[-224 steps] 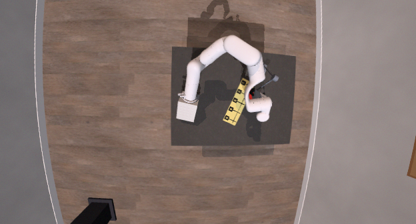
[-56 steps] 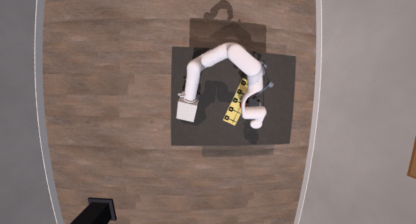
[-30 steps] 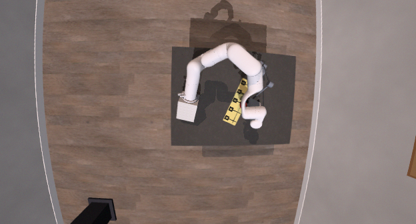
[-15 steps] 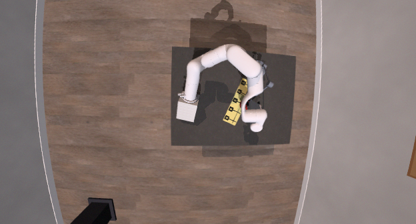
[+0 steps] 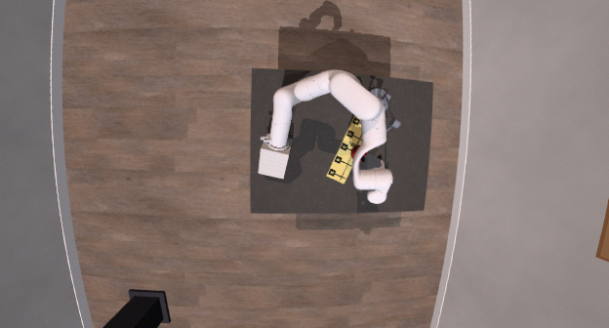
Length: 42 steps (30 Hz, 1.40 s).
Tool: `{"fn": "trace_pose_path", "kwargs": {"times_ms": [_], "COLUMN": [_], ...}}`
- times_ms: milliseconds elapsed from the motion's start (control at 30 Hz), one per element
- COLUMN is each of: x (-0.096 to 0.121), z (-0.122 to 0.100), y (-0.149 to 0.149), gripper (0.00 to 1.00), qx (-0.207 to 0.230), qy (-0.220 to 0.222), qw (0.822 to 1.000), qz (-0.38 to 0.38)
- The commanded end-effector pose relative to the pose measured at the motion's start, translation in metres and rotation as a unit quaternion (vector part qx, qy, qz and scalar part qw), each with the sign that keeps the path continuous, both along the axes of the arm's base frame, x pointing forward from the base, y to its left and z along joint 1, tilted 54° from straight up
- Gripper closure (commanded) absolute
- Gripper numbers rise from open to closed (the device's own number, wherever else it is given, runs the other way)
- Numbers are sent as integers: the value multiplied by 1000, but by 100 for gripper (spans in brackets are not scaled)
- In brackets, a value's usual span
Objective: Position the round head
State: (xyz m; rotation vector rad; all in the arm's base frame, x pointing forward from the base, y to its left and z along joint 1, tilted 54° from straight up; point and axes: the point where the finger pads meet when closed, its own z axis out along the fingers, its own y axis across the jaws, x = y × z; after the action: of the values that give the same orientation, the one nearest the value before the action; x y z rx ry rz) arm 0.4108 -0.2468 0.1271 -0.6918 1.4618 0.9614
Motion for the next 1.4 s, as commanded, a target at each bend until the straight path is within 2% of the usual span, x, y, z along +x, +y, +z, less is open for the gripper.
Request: {"fn": "trace_pose_path", "kwargs": {"times_ms": [0, 233, 1367], "x": [-9, -23, -21], "z": [0, -1, -1], "y": [-16, -41, -37], "gripper": [0, 0, 0], "qx": [-2, -2, -3], "qy": [0, 0, 1], "qw": [1000, 1000, 1000], "qz": [-2, -3, -3]}}
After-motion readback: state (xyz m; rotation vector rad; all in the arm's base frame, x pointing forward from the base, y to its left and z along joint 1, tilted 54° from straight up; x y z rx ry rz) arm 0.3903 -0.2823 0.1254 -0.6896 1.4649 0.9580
